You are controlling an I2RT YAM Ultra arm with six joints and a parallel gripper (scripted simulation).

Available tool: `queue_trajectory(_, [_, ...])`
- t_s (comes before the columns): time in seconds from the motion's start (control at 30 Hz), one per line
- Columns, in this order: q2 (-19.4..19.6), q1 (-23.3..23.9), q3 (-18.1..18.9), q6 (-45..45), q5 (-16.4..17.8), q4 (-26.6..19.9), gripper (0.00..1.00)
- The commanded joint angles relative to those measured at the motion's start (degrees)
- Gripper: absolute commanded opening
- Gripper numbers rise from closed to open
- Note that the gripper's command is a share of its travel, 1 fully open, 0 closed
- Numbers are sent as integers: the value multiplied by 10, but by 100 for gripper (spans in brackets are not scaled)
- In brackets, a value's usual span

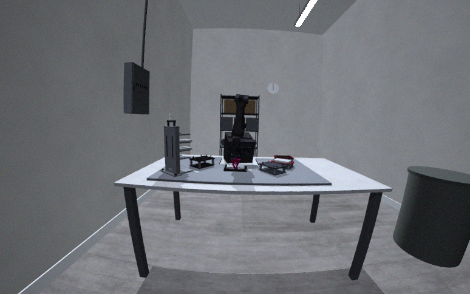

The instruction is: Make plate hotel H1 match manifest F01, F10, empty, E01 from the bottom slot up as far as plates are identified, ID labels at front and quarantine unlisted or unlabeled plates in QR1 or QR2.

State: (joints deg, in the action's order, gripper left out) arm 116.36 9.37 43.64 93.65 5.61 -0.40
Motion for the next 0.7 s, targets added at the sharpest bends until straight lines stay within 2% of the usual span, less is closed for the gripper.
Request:
queue_trajectory(0.0, [-3,0,2,0,0,0,100])
queue_trajectory(0.1, [-3,0,2,0,0,0,100])
queue_trajectory(0.4, [-76,6,-9,5,2,-63,100])
queue_trajectory(0.47, [-76,6,-9,5,2,-63,100])
queue_trajectory(0.67, [-124,10,-12,9,3,-109,100])
